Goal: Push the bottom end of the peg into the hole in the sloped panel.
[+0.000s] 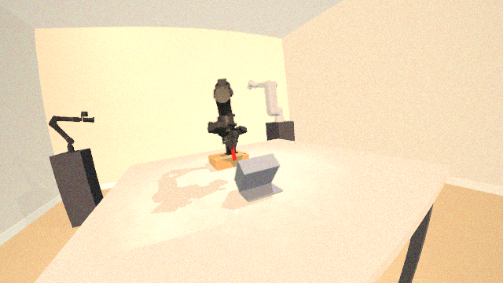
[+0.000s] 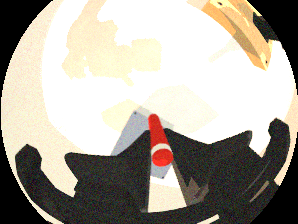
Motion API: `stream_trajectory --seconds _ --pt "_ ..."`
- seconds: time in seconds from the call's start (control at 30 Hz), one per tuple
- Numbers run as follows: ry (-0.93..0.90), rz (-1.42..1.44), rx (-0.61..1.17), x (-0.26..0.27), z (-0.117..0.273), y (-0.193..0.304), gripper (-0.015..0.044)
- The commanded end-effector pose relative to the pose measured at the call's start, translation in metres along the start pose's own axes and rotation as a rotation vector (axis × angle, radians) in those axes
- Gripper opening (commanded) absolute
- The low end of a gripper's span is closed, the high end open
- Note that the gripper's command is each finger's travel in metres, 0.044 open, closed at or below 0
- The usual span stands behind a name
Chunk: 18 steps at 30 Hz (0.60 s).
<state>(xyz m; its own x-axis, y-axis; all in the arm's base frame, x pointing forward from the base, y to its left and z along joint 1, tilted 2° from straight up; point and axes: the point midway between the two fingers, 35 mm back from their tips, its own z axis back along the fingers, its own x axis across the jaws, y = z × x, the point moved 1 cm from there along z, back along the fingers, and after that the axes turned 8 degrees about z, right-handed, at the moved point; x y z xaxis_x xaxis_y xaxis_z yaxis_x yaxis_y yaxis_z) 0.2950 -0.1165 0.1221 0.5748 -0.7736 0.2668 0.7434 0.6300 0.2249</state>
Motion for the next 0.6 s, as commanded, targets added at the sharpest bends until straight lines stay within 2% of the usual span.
stream_trajectory --seconds 0.0,0.57 --pt "-0.009 0.015 0.015 -0.0031 0.0008 0.0 0.0" --pt "-0.075 0.079 0.075 -0.0081 0.0043 0.0028 0.0"
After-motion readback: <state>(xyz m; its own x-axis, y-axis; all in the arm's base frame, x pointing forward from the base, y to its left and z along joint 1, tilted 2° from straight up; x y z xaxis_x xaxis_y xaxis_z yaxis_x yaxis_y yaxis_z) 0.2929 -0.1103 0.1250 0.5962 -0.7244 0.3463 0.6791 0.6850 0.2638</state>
